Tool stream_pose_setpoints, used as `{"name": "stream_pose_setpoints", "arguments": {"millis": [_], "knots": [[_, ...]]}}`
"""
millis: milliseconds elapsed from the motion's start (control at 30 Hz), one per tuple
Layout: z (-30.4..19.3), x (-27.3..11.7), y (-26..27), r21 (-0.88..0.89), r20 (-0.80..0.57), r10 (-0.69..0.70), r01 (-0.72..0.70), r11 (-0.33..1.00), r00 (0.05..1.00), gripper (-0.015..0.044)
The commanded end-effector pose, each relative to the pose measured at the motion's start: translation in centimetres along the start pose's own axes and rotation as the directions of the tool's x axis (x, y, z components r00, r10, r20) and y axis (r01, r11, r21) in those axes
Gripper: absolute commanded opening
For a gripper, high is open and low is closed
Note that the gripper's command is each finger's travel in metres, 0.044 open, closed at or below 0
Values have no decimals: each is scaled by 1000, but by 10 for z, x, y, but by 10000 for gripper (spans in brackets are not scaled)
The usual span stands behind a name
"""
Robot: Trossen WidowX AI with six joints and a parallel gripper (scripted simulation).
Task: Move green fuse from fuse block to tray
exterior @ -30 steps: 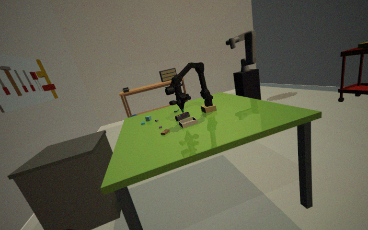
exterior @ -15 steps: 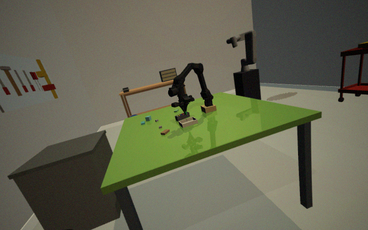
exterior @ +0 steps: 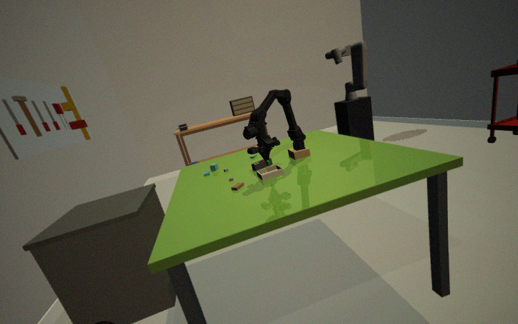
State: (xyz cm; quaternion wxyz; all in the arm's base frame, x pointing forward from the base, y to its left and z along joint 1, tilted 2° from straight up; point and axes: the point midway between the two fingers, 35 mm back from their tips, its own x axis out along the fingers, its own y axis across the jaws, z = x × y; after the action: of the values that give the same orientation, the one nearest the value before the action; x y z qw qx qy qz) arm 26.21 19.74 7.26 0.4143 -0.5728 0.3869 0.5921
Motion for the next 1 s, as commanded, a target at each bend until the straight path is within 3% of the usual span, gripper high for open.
{"name": "stream_pose_setpoints", "arguments": {"millis": [0,500,900,967], "knots": [[0,9,1,4,0,9,-9,1000,1000,0],[0,28,2,4,0,10,-10,1000,1000,0],[0,25,1,0,-1,3,-3,1000,1000,315],[0,13,1,1,-1,5,-5,1000,1000,330]]}}
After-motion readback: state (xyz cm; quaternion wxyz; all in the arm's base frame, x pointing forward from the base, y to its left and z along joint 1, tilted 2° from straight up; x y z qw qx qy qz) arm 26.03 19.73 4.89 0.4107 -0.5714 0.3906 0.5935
